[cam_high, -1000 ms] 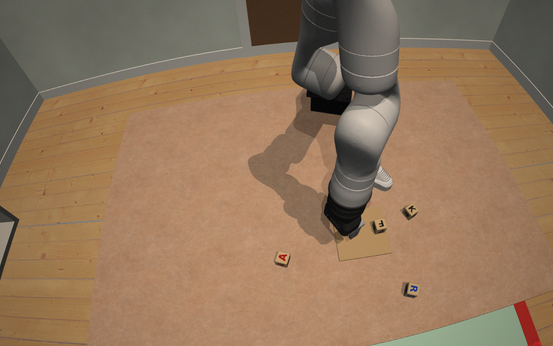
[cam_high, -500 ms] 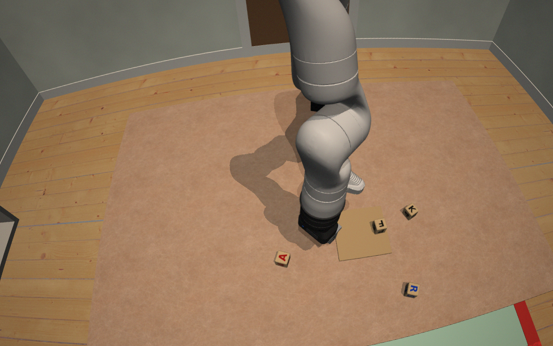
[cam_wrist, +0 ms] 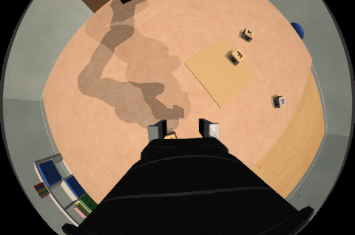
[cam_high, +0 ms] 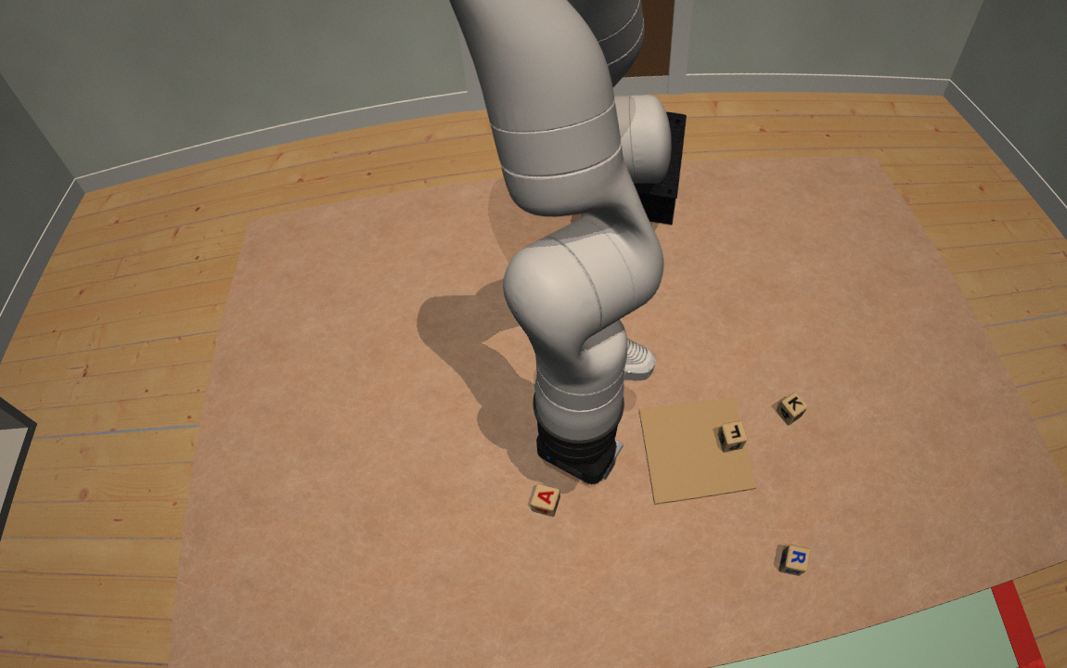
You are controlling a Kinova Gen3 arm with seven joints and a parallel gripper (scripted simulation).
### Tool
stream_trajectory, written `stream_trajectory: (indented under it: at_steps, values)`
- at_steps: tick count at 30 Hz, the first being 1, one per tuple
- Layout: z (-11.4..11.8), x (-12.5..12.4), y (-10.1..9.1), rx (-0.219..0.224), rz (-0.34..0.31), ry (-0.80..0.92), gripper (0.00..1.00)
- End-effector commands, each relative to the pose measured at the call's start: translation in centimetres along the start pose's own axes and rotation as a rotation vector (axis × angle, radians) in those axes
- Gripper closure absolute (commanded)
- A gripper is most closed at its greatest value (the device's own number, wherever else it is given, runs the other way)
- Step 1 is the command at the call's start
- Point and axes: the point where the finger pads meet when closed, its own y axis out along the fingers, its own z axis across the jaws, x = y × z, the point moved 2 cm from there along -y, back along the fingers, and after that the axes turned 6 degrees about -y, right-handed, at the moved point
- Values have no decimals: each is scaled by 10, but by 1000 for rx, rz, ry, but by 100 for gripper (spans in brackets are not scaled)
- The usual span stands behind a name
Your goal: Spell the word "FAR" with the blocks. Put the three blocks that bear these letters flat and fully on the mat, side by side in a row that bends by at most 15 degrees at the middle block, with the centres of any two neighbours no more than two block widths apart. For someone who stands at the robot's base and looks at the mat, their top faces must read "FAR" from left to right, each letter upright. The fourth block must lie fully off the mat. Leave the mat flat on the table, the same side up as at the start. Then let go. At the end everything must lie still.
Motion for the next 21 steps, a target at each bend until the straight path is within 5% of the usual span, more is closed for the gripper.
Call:
stream_trajectory:
  at_steps: [1,21]
  values:
    - [4,5,-1,23,-1,-38,0]
    - [-26,34,1,22,-3,-217,0]
